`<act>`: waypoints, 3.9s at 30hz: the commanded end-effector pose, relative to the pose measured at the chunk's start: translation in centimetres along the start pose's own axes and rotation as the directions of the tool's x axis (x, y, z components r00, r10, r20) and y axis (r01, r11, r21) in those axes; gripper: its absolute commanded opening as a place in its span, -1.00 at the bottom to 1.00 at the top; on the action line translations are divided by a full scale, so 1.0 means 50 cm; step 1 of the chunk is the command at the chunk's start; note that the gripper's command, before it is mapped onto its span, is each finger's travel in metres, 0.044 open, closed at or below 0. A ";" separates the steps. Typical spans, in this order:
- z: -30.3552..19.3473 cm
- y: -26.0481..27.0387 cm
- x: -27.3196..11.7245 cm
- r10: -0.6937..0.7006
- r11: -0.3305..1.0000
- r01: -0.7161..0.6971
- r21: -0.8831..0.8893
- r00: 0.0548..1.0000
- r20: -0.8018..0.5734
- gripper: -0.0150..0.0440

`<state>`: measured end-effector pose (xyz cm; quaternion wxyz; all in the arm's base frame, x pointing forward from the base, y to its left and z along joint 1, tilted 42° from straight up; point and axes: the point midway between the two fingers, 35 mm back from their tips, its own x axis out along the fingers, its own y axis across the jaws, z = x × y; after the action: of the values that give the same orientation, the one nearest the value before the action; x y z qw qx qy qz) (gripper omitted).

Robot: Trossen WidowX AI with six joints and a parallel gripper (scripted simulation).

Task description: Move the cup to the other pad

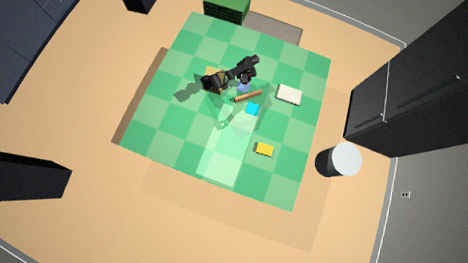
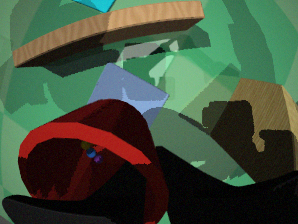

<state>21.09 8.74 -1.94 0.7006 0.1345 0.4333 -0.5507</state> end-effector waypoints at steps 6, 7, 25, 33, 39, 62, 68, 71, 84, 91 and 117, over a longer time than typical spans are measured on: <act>0.019 0.004 0.000 0.000 1.000 0.000 0.001 1.000 -0.002 -0.49; 0.023 0.004 0.000 0.000 1.000 0.000 0.001 1.000 -0.002 -0.49; 0.108 0.017 0.000 0.000 1.000 0.000 0.005 1.000 -0.003 -0.49; 0.147 0.023 0.000 0.000 1.000 0.000 0.006 1.000 -0.002 -0.49; 0.177 0.027 0.000 0.000 1.000 0.000 0.006 1.000 -0.001 -0.49; 0.298 0.046 -0.004 0.000 1.000 0.000 0.008 1.000 0.003 -0.49; 0.330 0.051 -0.007 0.000 1.000 0.000 0.008 1.000 0.004 -0.49; 0.344 0.054 -0.008 0.000 1.000 0.000 0.009 1.000 0.004 -0.49; 0.384 0.059 -0.007 0.000 1.000 0.000 0.009 1.000 0.006 -0.49; 0.383 0.060 0.011 0.000 1.000 0.000 0.009 1.000 0.006 -0.49; 0.386 0.062 0.094 0.000 1.000 0.000 0.010 1.000 0.007 -0.49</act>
<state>32.84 -5.62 5.45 0.7011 0.1404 0.4277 -0.5530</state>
